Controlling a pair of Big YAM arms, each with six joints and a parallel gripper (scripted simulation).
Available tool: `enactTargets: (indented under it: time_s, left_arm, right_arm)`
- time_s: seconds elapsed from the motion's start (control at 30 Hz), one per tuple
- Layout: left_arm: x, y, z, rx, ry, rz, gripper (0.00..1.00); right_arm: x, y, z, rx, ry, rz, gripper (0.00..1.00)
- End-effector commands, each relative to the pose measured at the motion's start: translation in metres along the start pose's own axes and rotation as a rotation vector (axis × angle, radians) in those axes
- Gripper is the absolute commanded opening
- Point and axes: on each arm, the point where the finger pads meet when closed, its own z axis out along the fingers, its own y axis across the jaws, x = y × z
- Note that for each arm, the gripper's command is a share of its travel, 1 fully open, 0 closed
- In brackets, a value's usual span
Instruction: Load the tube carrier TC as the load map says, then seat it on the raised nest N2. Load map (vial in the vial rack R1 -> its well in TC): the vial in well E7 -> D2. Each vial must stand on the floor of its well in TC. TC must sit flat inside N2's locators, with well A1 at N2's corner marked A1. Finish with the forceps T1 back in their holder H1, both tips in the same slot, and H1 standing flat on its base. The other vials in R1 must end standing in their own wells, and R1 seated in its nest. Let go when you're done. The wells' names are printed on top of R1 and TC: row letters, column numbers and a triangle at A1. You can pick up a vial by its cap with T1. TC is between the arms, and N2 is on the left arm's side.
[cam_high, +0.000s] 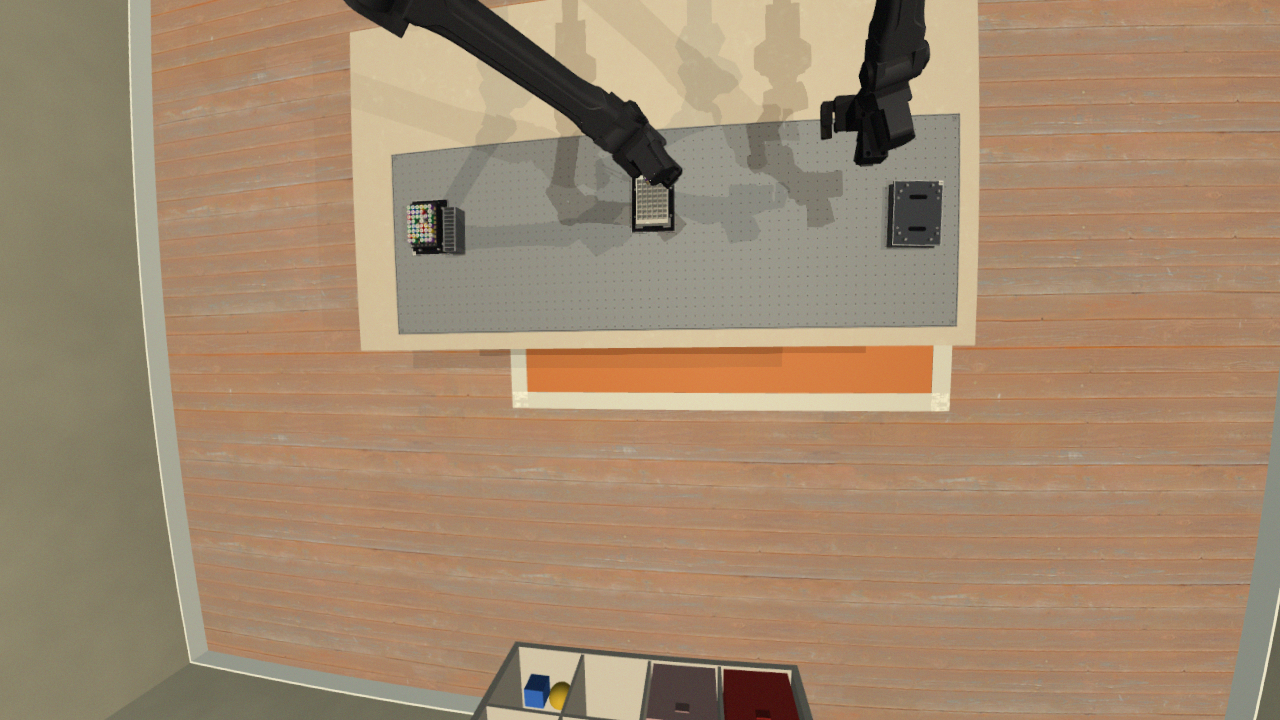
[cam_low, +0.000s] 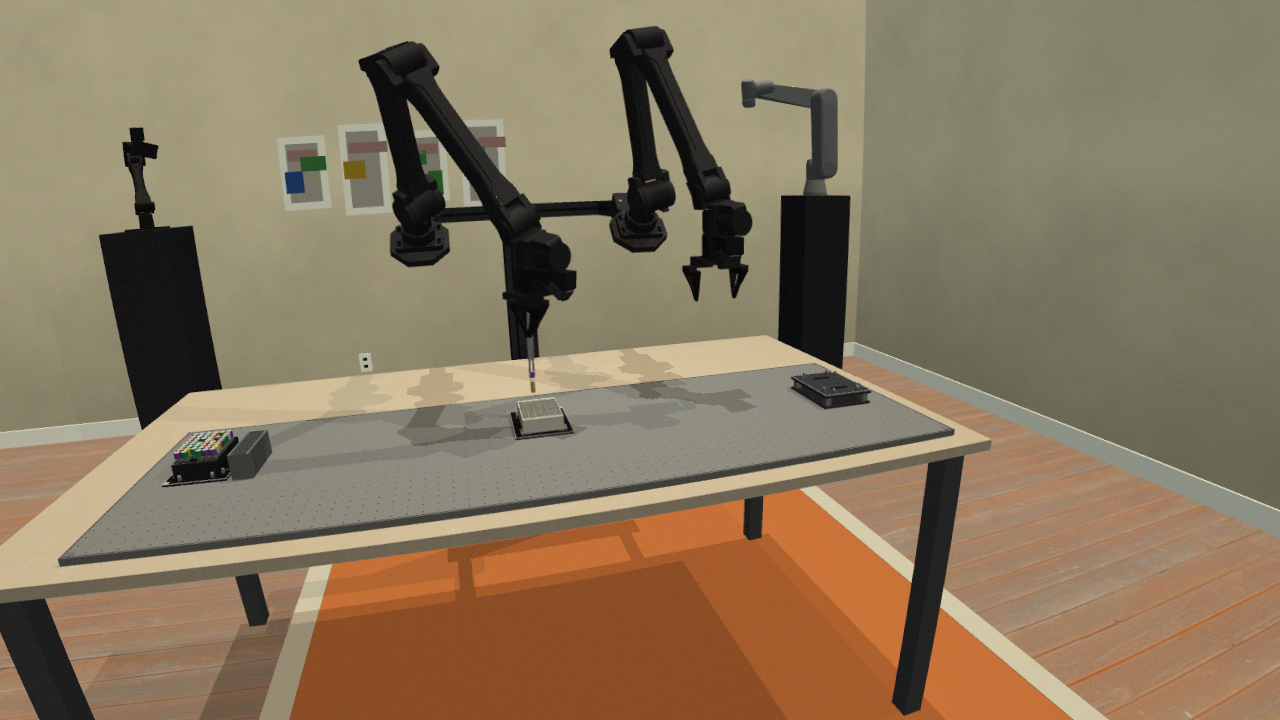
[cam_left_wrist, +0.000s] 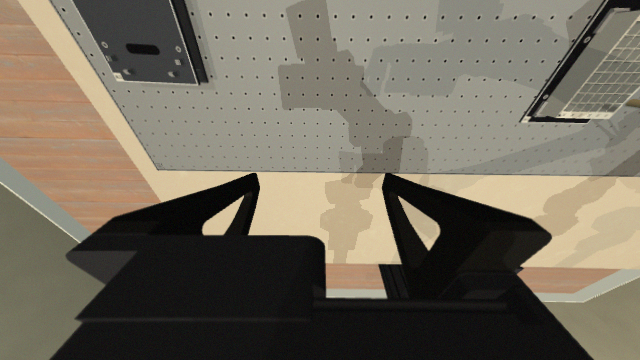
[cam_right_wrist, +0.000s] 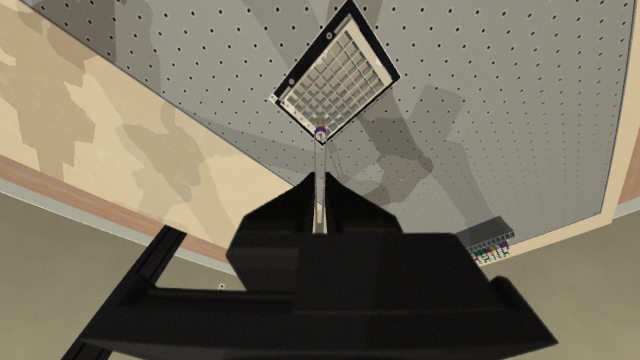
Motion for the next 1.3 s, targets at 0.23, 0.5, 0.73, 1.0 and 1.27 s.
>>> enactTargets:
  time_s: [0.23,0.5,0.73,1.0,1.27]
  left_arm:
    - [-0.0081,0.0019,-0.0024,-0.003,-0.016,0.015,1.0]
    - [-0.0081,0.0019,-0.0024,-0.003,-0.016,0.015,1.0]
    - [-0.0081,0.0019,-0.0024,-0.003,-0.016,0.015,1.0]
    - [-0.0081,0.0019,-0.0024,-0.003,-0.016,0.015,1.0]
    - [-0.0081,0.0019,-0.0024,-0.003,-0.016,0.015,1.0]
  right_arm:
    - [-0.0045,-0.0041,0.0125,0.006,0.005,0.003,0.09]
    - [-0.0042,-0.0056,0.0146,0.006,0.008,0.004,0.09]
    - [-0.0056,-0.0046,0.0161,0.007,0.003,0.004,0.09]
    - [-0.0055,-0.0042,0.0178,0.005,0.003,0.004,0.09]
    - [-0.0036,-0.007,0.0211,0.01,0.008,0.008,0.09]
